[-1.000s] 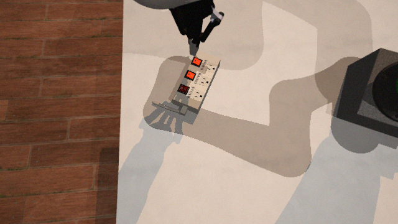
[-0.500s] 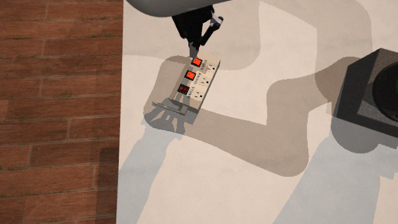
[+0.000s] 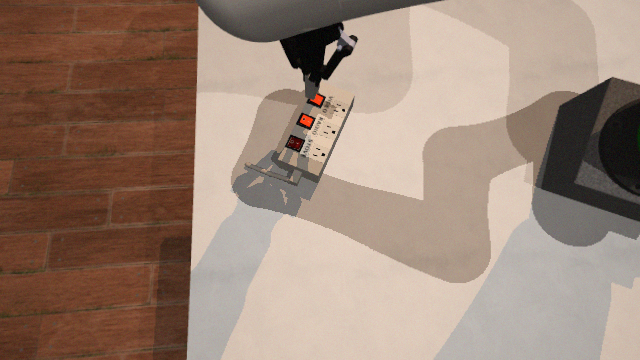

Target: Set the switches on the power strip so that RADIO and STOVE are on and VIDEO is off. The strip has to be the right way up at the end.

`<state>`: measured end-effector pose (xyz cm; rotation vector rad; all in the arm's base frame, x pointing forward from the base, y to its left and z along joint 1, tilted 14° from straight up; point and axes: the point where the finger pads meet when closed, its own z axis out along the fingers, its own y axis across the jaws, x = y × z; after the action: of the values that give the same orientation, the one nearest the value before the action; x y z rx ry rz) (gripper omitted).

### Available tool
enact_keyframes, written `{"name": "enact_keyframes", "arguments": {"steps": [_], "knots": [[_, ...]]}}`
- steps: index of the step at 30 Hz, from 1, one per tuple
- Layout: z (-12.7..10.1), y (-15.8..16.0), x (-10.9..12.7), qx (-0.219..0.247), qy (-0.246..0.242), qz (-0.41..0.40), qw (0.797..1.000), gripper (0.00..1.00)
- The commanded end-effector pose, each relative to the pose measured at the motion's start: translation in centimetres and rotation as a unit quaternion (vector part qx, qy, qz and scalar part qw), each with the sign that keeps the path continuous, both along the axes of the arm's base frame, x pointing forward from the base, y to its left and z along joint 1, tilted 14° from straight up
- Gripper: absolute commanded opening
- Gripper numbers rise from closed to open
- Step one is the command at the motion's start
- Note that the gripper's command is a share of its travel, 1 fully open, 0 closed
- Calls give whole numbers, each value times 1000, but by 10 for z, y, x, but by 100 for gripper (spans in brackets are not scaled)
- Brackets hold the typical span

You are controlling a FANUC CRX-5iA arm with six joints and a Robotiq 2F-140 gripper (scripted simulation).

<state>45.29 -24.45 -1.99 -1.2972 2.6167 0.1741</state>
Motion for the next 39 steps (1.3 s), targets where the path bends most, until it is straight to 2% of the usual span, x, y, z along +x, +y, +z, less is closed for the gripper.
{"name": "enact_keyframes", "arguments": {"steps": [1, 39], "knots": [[-2, 0, 0, 0, 0, 0, 1000, 0], [-8, 1, 1, 0, 0, 0, 1000, 0]]}}
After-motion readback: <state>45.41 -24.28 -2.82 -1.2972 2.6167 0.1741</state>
